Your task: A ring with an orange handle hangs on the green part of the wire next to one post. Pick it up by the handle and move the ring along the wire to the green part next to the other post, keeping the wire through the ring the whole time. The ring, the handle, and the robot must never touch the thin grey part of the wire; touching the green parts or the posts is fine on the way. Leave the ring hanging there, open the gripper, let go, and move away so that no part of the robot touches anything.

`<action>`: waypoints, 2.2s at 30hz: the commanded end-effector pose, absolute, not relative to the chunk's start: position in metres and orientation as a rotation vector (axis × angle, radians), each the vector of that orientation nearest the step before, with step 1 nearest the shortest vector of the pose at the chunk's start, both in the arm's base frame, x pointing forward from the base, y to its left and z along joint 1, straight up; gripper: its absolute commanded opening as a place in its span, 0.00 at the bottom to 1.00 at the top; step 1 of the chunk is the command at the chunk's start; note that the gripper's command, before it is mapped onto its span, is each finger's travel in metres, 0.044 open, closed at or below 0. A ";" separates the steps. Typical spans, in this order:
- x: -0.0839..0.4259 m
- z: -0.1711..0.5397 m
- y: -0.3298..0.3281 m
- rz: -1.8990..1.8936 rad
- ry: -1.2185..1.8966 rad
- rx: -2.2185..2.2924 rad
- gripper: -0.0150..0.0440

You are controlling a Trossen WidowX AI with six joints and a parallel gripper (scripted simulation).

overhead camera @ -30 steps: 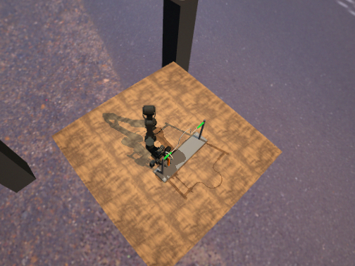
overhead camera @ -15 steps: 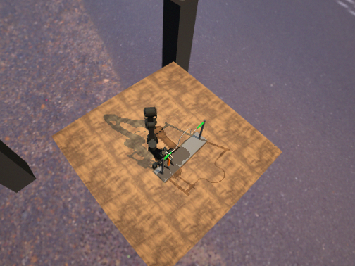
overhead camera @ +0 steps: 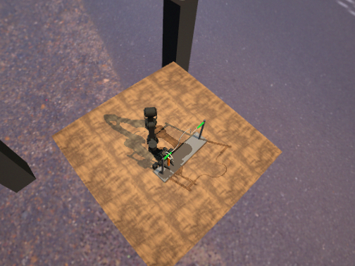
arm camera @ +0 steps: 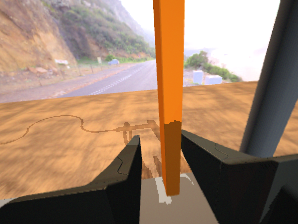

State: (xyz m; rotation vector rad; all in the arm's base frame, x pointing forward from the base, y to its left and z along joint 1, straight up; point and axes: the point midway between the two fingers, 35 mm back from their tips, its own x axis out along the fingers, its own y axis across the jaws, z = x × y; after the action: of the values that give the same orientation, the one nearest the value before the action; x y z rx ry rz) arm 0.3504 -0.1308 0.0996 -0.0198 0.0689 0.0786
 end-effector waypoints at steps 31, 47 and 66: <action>0.351 0.116 -0.131 0.077 0.068 -0.021 0.00; 0.350 0.121 -0.131 0.077 0.068 -0.021 0.00; 0.350 0.121 -0.120 0.078 0.067 -0.019 0.00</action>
State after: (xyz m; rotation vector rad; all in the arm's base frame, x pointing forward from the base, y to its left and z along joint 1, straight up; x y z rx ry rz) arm 0.3502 -0.1230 0.1201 -0.0203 0.0699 0.0816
